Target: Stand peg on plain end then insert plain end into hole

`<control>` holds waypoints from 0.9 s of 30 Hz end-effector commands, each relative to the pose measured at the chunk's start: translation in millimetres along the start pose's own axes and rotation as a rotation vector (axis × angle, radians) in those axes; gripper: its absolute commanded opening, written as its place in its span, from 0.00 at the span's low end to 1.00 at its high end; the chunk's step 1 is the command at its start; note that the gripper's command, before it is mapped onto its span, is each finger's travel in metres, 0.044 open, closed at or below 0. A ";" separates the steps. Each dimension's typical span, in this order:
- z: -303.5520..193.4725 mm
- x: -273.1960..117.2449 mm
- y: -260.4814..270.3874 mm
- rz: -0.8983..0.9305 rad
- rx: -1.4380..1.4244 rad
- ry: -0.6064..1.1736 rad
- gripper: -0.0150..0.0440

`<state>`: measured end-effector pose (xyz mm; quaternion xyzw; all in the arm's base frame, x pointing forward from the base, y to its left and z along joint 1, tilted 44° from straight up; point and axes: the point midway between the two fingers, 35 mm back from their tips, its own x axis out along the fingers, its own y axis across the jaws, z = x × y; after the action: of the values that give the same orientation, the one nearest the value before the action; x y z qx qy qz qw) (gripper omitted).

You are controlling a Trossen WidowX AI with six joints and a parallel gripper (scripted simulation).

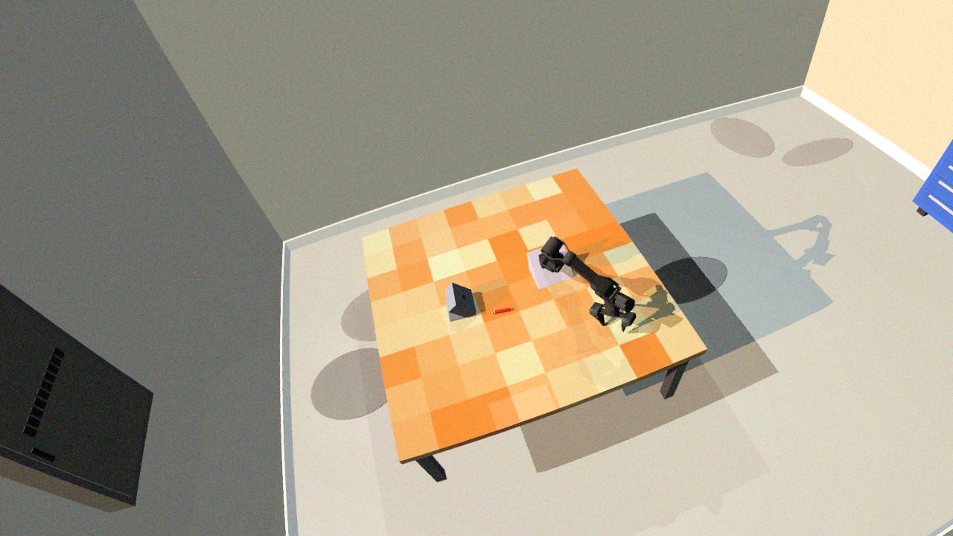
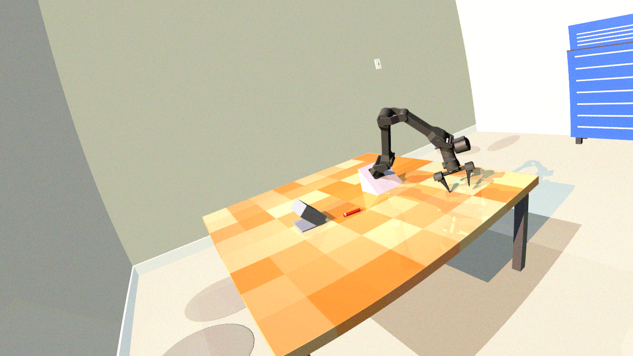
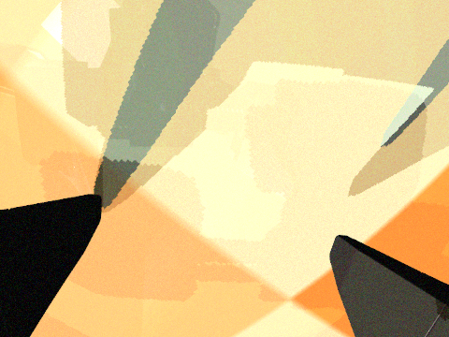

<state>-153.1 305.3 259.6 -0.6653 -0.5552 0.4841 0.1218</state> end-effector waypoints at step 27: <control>-110.0 4.2 27.4 0.019 0.466 0.217 1.00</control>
<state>-61.4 338.2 290.9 -0.6741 -0.4213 0.5241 0.3058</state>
